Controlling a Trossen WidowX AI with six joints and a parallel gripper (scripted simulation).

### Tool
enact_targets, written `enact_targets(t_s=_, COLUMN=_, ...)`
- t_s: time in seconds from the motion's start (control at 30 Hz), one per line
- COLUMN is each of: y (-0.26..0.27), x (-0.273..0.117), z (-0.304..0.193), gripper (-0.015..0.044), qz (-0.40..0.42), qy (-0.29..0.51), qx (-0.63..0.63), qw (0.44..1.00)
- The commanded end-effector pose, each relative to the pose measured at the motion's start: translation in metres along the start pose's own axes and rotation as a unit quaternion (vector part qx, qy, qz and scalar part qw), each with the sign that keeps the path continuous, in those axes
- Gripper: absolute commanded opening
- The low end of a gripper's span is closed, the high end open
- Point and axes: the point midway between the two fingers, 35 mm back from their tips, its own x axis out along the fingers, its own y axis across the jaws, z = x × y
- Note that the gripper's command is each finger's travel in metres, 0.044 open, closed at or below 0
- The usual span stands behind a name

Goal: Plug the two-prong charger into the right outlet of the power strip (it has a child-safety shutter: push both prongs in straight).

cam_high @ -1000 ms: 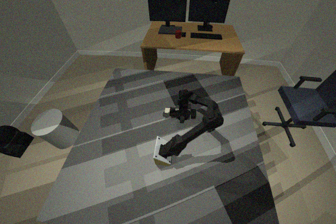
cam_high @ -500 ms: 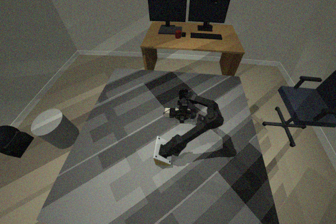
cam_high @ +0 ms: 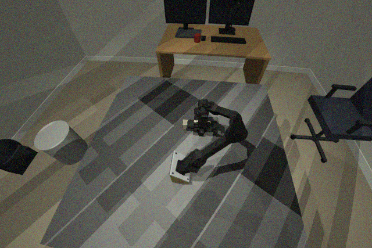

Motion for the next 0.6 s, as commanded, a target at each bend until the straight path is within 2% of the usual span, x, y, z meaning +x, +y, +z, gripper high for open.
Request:
enact_targets(t_s=0.0, y=-0.0011, x=-0.0033, z=0.0050, gripper=0.0000, qz=-0.001, qy=-0.012, qx=0.009, qw=1.000)
enact_targets(t_s=0.57, y=-0.0014, x=-0.0025, z=0.0060, gripper=0.0000, qz=-0.001, qy=-0.012, qx=0.009, qw=1.000)
